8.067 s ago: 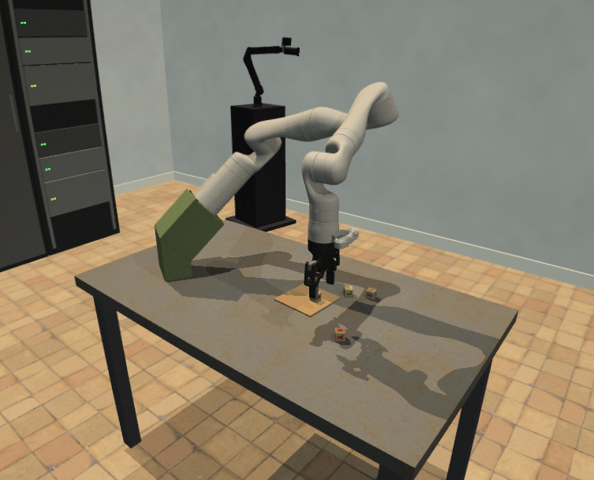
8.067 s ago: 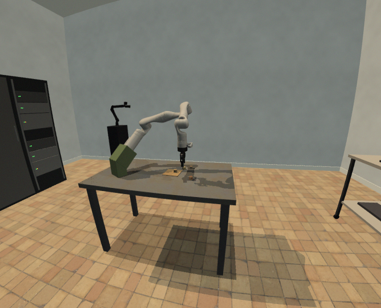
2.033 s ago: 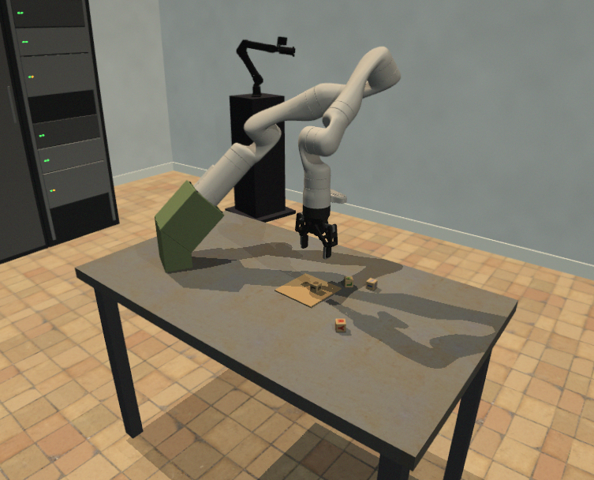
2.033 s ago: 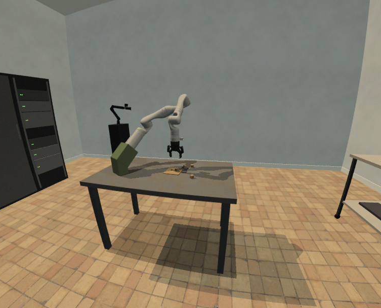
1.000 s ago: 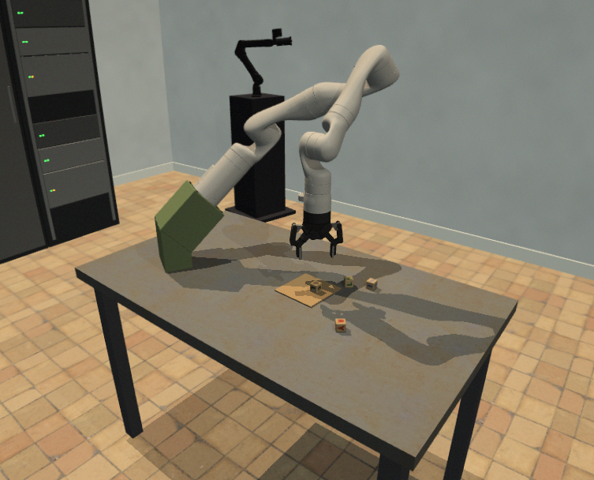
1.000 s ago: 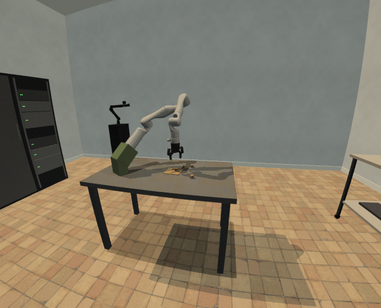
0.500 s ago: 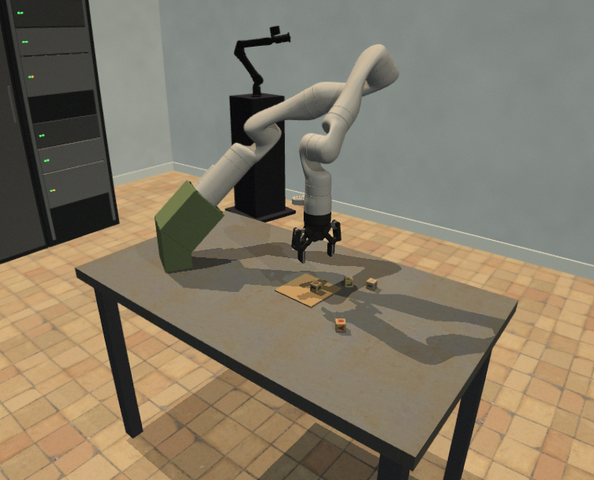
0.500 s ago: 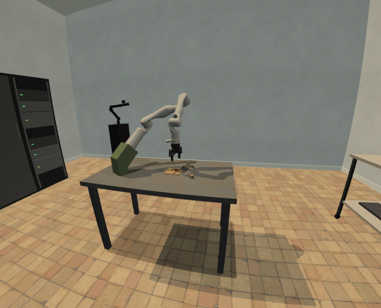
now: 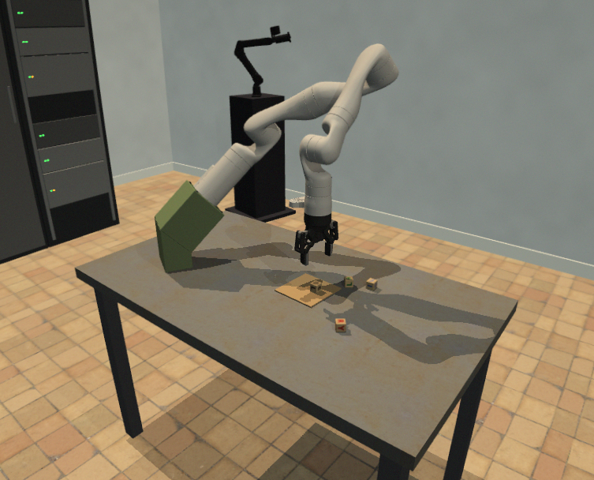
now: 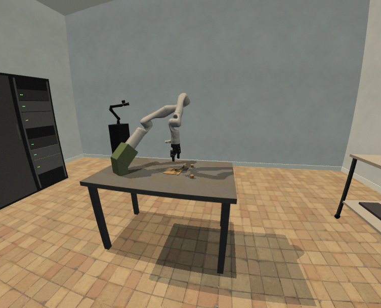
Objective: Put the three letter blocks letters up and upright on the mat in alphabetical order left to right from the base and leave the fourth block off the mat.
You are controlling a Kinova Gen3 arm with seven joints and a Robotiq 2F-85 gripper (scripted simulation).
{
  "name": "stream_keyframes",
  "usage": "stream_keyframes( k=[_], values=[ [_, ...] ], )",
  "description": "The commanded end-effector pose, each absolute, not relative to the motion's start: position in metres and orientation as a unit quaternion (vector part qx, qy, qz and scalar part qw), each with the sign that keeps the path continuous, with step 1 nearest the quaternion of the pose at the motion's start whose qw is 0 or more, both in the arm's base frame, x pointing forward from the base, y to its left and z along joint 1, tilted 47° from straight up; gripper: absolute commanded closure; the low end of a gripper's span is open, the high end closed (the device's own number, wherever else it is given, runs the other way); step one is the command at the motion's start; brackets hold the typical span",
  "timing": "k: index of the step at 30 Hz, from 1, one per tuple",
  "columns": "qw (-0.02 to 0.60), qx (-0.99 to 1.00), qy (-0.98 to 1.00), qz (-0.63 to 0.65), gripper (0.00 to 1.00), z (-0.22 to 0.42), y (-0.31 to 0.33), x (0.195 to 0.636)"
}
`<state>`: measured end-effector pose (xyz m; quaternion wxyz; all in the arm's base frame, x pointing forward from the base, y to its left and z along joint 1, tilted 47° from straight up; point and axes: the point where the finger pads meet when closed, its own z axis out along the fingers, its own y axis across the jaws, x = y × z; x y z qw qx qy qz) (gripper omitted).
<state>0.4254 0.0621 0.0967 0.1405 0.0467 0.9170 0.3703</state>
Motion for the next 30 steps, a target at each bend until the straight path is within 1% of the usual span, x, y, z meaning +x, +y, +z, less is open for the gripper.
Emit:
stream_keyframes(
  k=[1,16,30],
  values=[
    [0.146,0.036,0.917,0.368,0.0,0.0968,0.0614,0.4258],
    [0.165,-0.011,0.918,0.36,0.0,0.0964,0.0626,0.4265],
    [0.169,-0.021,0.918,0.358,0.0,0.0963,0.0628,0.4266]
  ],
)
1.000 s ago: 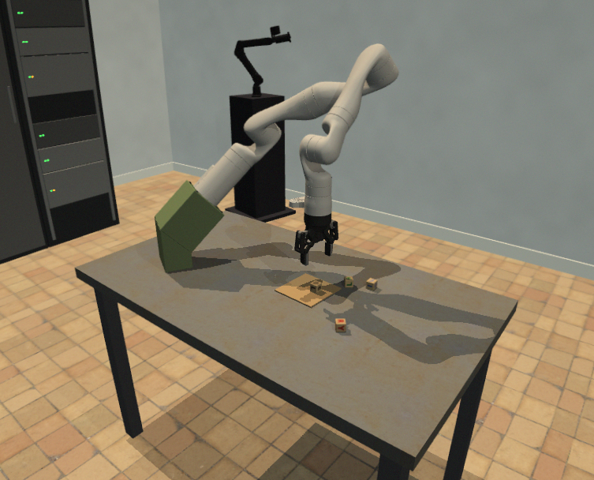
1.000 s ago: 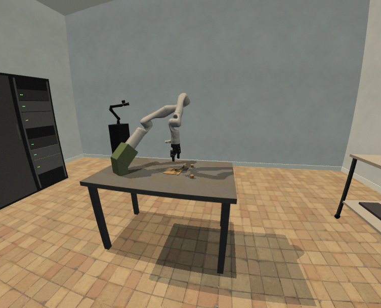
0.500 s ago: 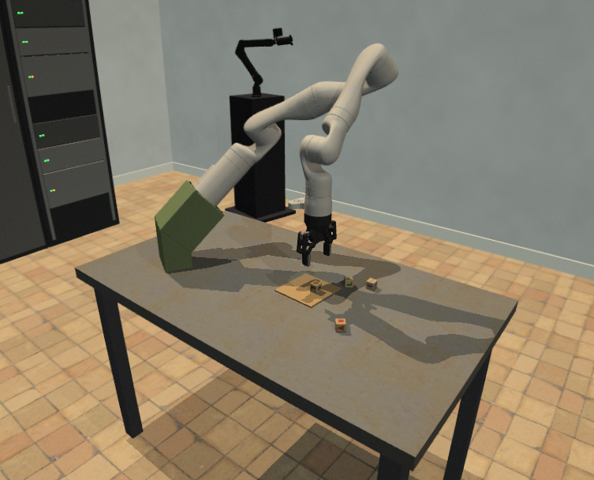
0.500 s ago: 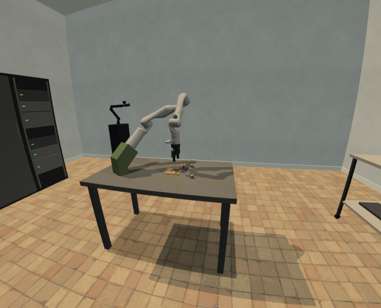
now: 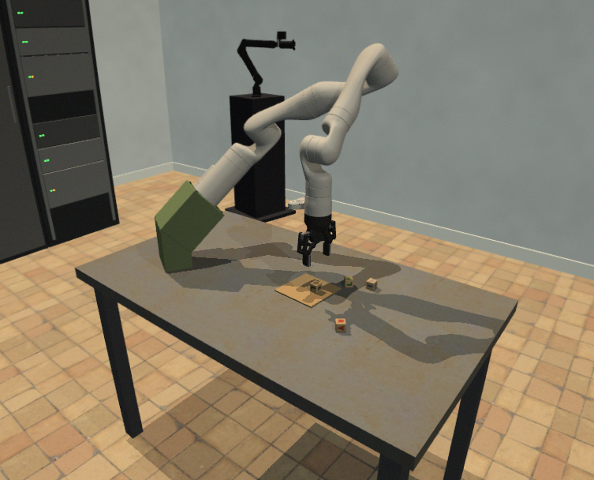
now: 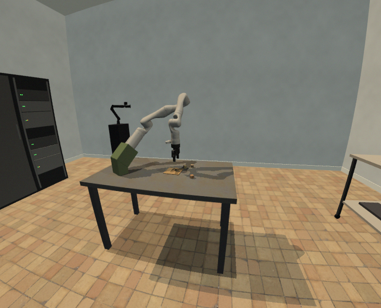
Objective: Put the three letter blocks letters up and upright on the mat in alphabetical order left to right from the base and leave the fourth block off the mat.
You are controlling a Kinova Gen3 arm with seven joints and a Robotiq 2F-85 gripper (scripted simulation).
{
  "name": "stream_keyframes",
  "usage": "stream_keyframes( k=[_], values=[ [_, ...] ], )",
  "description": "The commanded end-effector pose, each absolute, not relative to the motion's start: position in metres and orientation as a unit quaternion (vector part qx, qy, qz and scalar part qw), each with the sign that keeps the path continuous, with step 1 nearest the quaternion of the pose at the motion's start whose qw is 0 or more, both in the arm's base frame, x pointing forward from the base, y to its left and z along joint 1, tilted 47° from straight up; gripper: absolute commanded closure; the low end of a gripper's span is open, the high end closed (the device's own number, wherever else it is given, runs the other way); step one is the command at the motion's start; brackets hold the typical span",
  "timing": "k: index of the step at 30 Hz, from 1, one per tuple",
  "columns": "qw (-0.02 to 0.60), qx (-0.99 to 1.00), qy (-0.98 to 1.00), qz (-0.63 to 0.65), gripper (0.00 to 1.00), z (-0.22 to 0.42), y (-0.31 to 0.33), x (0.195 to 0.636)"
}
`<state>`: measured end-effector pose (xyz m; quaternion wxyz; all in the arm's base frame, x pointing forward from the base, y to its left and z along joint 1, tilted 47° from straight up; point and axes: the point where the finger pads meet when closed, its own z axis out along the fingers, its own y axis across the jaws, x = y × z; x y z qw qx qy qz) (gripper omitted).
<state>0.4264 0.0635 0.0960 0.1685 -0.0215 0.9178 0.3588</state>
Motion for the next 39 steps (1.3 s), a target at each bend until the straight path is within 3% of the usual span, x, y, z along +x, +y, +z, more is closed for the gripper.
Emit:
stream_keyframes(
  k=[1,3,4,39],
  values=[
    [0.169,-0.021,0.918,0.358,0.0,0.0963,0.0628,0.4266],
    [0.169,-0.021,0.918,0.358,0.0,0.0963,0.0628,0.4266],
    [0.169,-0.021,0.918,0.358,0.38,0.0963,0.0628,0.4266],
    [0.169,-0.021,0.918,0.358,0.38,0.0963,0.0628,0.4266]
  ],
)
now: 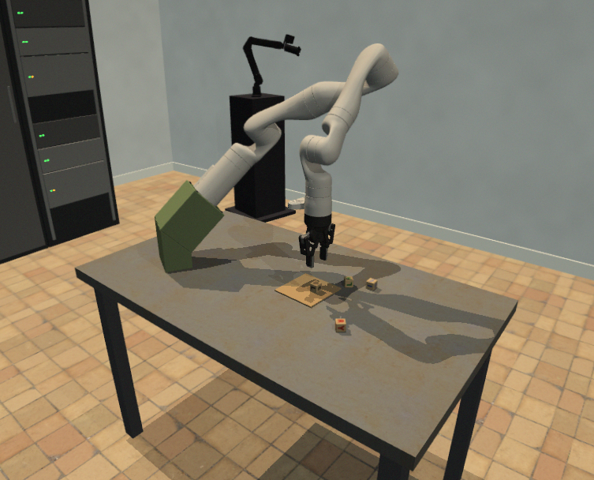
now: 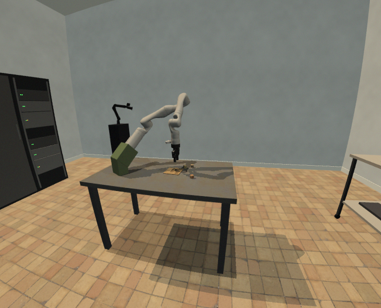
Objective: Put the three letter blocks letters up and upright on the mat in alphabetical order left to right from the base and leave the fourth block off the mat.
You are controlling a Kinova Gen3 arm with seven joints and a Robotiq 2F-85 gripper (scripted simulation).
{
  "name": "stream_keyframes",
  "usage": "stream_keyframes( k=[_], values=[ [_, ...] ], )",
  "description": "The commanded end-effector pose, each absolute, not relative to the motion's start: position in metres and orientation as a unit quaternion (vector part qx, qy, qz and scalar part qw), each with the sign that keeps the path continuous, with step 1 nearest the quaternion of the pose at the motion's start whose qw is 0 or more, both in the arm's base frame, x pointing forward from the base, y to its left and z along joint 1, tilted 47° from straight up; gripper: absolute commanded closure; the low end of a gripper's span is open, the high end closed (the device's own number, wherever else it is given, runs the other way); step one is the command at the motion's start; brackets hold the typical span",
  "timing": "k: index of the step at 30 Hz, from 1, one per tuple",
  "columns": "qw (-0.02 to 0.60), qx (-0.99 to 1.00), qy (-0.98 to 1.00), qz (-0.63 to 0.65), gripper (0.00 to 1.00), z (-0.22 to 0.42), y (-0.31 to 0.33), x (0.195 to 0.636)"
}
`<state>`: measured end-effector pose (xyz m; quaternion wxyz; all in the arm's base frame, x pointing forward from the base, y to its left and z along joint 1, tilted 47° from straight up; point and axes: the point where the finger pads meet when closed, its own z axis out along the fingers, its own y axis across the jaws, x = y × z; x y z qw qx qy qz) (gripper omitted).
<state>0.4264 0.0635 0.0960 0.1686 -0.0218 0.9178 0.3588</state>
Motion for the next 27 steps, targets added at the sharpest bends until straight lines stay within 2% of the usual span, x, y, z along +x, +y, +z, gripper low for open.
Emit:
stream_keyframes(
  k=[1,27],
  values=[
    [0.169,-0.021,0.918,0.358,0.38,0.096,0.063,0.427],
    [0.17,-0.021,0.918,0.359,0.38,0.083,0.075,0.432]
  ],
)
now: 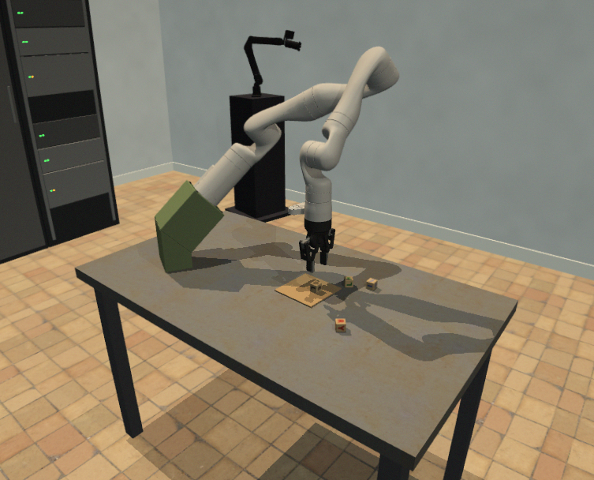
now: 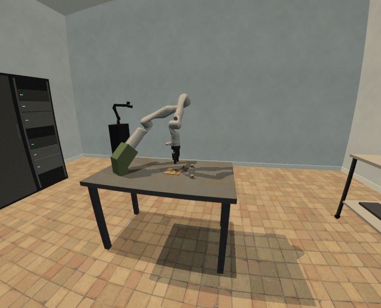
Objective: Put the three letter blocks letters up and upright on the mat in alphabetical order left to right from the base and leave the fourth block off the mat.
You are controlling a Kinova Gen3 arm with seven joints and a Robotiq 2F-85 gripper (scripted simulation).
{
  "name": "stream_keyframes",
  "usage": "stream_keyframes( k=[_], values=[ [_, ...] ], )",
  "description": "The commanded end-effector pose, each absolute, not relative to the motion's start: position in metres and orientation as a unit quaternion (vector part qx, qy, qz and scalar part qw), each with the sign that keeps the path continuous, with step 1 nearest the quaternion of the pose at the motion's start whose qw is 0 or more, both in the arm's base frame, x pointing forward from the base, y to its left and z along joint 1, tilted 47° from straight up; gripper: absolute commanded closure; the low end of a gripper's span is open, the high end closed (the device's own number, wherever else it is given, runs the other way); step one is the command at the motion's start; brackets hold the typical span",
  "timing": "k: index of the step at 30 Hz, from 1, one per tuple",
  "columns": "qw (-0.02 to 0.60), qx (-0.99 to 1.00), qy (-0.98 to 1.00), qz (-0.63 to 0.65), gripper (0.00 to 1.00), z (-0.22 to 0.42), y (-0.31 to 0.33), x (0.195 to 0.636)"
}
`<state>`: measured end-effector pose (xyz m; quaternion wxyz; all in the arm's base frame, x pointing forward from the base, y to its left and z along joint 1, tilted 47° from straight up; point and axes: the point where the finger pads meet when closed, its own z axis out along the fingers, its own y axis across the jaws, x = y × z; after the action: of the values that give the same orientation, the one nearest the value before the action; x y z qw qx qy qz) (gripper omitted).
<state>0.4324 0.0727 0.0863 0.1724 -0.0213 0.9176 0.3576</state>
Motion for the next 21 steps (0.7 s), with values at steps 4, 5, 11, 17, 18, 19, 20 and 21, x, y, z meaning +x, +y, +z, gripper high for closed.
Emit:
stream_keyframes(
  k=[4,5,11,17,18,19,20,21],
  values=[
    [0.17,-0.021,0.918,0.359,0.38,0.079,0.079,0.433],
    [0.17,-0.021,0.918,0.359,0.38,0.078,0.081,0.434],
    [0.17,-0.021,0.918,0.359,0.38,0.073,0.085,0.436],
    [0.17,-0.021,0.918,0.359,0.38,0.067,0.091,0.438],
    [0.17,-0.021,0.918,0.359,0.38,0.066,0.091,0.438],
    [0.17,-0.021,0.918,0.359,0.38,0.065,0.092,0.439],
    [0.17,-0.021,0.918,0.359,0.38,0.064,0.093,0.439],
    [0.17,-0.021,0.918,0.359,0.38,0.064,0.094,0.439]
  ],
)
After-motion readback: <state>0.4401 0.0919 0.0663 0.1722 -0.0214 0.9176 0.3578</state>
